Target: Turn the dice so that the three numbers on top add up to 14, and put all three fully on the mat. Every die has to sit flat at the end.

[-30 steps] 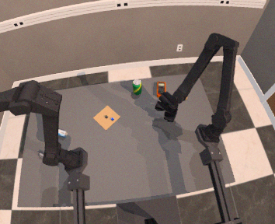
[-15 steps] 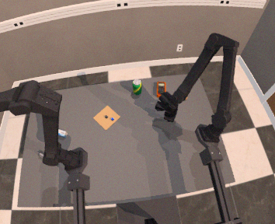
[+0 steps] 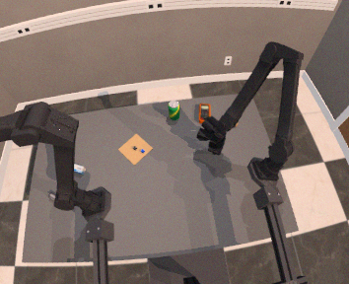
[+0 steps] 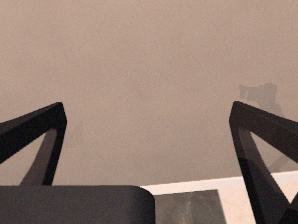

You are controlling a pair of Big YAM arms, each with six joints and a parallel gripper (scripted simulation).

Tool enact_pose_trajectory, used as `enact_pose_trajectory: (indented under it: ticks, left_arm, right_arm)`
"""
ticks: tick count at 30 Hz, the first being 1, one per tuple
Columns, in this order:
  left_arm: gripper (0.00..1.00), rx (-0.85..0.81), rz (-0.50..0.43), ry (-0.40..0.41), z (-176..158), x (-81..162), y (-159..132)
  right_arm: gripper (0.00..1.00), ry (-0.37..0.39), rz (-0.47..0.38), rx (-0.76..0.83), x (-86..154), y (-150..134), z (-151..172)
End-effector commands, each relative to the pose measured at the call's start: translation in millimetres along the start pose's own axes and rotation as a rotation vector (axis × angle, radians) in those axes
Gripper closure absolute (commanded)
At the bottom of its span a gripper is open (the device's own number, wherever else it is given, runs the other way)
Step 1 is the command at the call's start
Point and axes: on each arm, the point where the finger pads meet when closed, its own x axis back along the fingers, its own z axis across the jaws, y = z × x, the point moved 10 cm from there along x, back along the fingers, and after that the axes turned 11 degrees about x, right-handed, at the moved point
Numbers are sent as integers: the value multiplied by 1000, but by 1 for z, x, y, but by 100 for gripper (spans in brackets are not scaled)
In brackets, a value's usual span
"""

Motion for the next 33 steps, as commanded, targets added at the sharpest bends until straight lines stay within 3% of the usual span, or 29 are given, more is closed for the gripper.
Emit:
enact_pose_trajectory:
  ticks: [1,8,15,17,22,33]
  left_arm:
    - [0,-15,-54,-8,-1,8,17]
    - [0,-15,-54,-8,-1,8,17]
    - [0,-15,-54,-8,-1,8,17]
    - [0,-15,-54,-8,-1,8,17]
    - [0,-15,-54,-8,-1,8,17]
    - [0,-15,-54,-8,-1,8,17]
  right_arm:
    - [89,-5,-4,-5,-2,2,-3]
    - [89,-7,-9,2,27,1,1]
    - [89,-15,-25,-7,79,9,-4]
    - [89,-15,-25,-7,79,9,-4]
    - [89,-17,-31,-11,106,12,-6]
    - [89,-4,-9,-21,101,7,-6]
